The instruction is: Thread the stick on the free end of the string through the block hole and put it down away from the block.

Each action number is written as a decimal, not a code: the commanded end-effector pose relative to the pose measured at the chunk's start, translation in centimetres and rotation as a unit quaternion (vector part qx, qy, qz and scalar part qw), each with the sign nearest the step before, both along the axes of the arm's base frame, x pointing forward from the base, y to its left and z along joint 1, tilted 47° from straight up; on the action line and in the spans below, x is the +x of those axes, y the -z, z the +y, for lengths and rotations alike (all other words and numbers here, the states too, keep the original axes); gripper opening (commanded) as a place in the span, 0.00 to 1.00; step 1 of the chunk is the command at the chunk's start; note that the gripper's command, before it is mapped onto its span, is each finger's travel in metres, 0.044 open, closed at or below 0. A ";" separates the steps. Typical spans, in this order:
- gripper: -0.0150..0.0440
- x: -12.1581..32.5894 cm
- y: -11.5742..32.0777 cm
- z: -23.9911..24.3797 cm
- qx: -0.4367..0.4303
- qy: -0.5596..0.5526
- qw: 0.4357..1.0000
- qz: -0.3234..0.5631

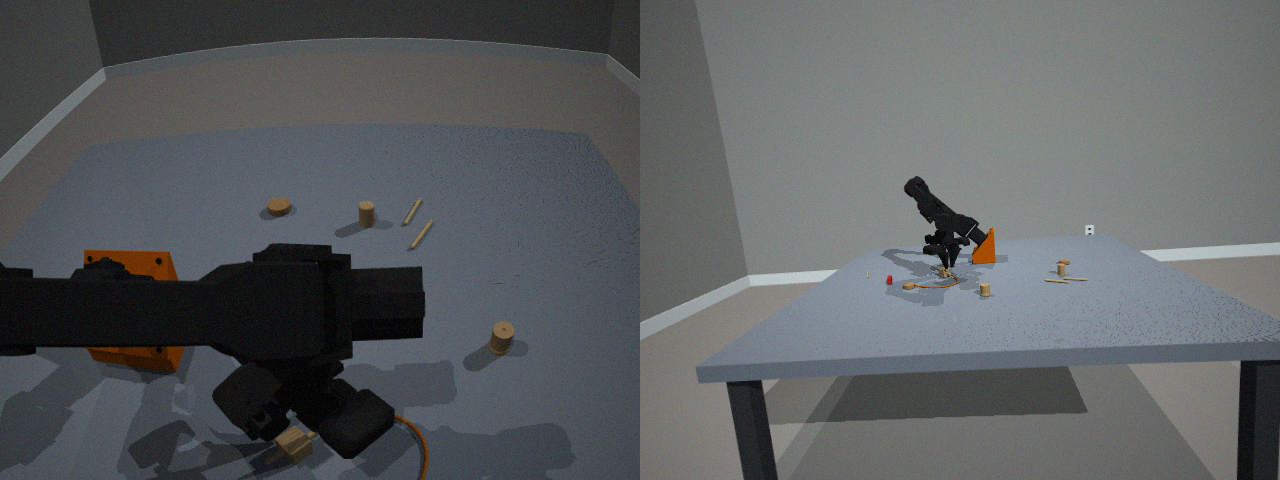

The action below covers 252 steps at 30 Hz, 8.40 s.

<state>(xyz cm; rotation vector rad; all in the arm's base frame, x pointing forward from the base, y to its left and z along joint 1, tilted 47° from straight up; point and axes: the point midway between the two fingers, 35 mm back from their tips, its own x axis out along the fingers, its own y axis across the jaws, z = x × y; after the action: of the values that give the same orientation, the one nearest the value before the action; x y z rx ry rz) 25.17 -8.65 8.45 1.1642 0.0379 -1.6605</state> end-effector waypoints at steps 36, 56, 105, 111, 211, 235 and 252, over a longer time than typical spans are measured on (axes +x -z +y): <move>0.46 -2.4 -5.7 1.9 -0.034 -0.562 0.588 0.581; 0.46 -3.7 -6.5 1.1 -0.039 -0.685 0.132 0.715; 0.46 -3.4 -4.2 -1.4 -0.039 -0.694 0.001 0.719; 0.46 -3.4 -3.5 -2.1 -0.039 -0.694 0.001 0.719; 0.25 -7.6 -5.1 -8.6 -0.061 -0.717 0.002 0.694; 0.25 -9.5 -6.7 -10.1 -0.050 -0.724 0.009 0.688; 0.25 -10.6 -6.4 -11.6 -0.071 -0.710 0.005 0.701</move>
<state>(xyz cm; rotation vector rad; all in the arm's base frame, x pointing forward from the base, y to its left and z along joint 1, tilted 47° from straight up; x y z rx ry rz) 14.68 -20.01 14.86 -1.2700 1.6017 0.0785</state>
